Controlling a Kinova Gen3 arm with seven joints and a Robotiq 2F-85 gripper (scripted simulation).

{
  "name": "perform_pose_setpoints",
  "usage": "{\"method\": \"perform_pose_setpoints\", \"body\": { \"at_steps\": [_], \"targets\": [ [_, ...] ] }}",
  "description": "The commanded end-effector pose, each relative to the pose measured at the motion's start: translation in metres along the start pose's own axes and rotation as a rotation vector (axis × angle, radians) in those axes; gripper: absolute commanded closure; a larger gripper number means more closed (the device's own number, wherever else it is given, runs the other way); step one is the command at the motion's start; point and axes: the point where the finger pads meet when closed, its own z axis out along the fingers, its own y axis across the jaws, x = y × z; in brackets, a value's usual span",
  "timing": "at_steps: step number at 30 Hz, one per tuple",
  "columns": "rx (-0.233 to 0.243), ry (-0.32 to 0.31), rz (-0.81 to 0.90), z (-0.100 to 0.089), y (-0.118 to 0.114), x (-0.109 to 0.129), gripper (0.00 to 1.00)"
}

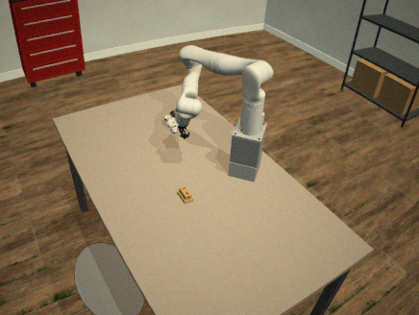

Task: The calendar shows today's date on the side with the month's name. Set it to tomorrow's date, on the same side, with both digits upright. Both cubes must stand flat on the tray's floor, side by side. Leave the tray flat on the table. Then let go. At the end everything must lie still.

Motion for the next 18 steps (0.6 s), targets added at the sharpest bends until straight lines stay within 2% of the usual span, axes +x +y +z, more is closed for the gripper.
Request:
{"method": "perform_pose_setpoints", "body": {
  "at_steps": [1,3,4,6,7,9,10,15,17,18],
  "targets": [
    [0.052,0.035,-0.003,-0.015,-0.024,0.022,0.0],
    [0.138,0.076,0.026,-0.042,-0.052,0.049,0.0],
    [0.138,0.076,0.026,-0.042,-0.052,0.049,0.0],
    [0.225,0.11,0.049,-0.071,-0.08,0.072,0.0],
    [0.225,0.11,0.049,-0.071,-0.08,0.072,0.0],
    [0.309,0.138,0.066,-0.102,-0.107,0.091,0.0],
    [0.309,0.138,0.066,-0.102,-0.107,0.091,0.0],
    [0.492,0.178,0.086,-0.172,-0.162,0.117,0.0],
    [0.492,0.178,0.086,-0.172,-0.162,0.117,0.0],
    [0.522,0.183,0.087,-0.185,-0.17,0.12,0.0]
  ]
}}
